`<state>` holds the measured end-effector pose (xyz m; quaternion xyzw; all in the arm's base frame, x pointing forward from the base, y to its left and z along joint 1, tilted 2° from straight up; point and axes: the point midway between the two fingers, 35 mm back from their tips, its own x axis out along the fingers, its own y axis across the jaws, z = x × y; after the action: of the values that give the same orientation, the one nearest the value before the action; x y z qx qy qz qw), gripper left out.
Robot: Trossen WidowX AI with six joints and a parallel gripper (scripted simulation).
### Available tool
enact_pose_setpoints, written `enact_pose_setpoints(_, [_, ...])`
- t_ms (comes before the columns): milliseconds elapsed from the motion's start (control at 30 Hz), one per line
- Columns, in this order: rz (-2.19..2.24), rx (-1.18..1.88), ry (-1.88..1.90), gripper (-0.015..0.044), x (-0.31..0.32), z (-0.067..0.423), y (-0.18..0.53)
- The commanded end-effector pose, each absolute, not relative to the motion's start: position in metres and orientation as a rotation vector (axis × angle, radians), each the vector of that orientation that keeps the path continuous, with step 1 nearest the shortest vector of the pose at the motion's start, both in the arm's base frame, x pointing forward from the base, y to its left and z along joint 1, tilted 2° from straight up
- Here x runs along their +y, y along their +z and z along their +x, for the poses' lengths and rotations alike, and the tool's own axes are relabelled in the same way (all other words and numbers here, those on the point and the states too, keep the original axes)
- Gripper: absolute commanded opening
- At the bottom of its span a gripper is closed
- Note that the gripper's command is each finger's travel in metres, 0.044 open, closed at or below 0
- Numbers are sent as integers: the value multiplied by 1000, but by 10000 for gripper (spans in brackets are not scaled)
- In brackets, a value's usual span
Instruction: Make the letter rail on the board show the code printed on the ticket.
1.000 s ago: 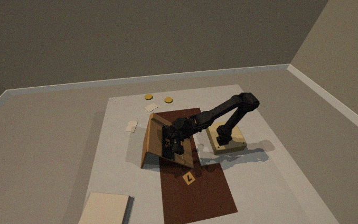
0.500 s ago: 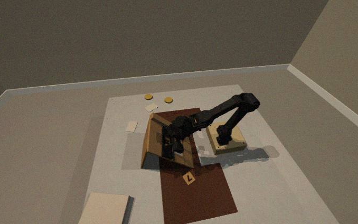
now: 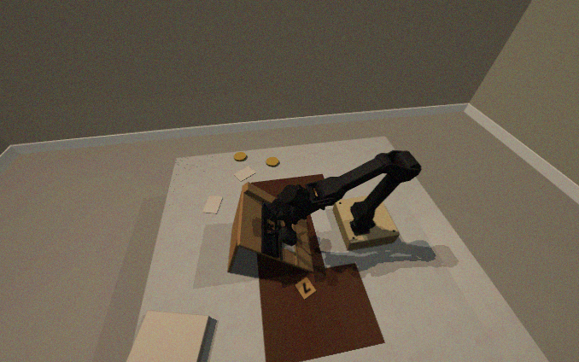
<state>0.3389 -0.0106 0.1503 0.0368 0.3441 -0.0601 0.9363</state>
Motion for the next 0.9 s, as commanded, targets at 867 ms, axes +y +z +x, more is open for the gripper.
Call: enact_pose_setpoints(867, [73,704,-116,0,-26,337,150])
